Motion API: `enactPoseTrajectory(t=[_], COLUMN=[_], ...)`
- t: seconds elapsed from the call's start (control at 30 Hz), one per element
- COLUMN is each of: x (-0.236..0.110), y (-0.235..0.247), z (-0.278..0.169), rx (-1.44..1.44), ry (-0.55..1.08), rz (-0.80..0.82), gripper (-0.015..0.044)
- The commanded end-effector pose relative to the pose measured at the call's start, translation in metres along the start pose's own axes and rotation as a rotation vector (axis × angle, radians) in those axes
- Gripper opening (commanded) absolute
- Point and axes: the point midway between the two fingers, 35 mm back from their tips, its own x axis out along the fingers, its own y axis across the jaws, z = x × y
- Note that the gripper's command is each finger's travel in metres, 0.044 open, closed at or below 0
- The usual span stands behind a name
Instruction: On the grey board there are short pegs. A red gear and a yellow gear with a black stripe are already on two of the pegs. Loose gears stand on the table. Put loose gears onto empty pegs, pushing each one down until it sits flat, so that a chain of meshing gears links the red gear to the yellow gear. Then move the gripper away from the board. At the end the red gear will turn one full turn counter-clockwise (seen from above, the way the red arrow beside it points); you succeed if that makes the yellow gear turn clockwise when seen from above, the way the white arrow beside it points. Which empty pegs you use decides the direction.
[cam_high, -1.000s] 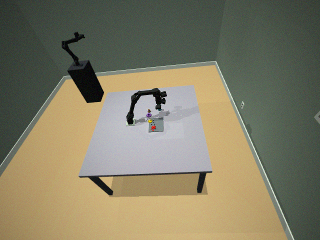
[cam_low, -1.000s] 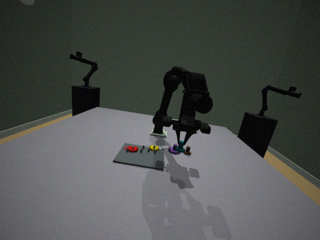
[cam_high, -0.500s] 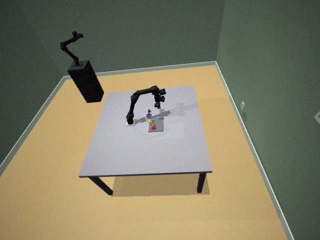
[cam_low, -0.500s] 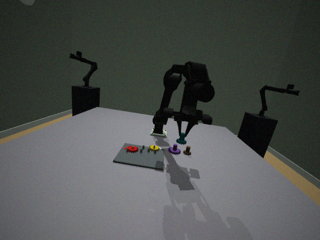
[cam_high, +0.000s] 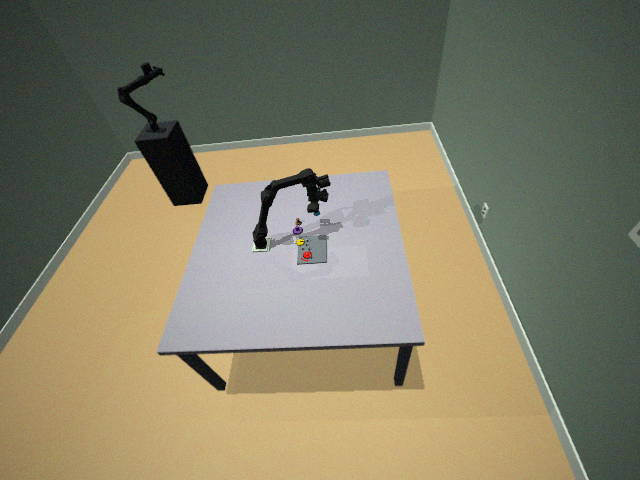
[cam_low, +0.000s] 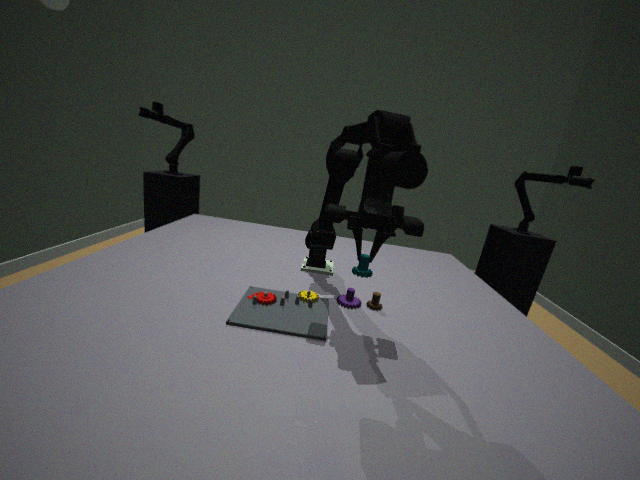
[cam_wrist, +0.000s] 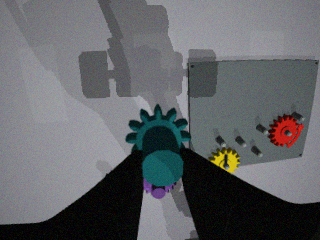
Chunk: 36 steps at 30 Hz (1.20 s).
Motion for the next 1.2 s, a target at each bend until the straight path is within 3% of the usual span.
enactPoseTrajectory(t=[0.0, 1.17], x=[0.002, 0.033], y=[-0.006, -0.076], z=[0.0, -0.006], rx=[-0.001, -0.001], ry=[0.001, 0.01], rz=[0.001, -0.011], gripper=[0.0, 0.0])
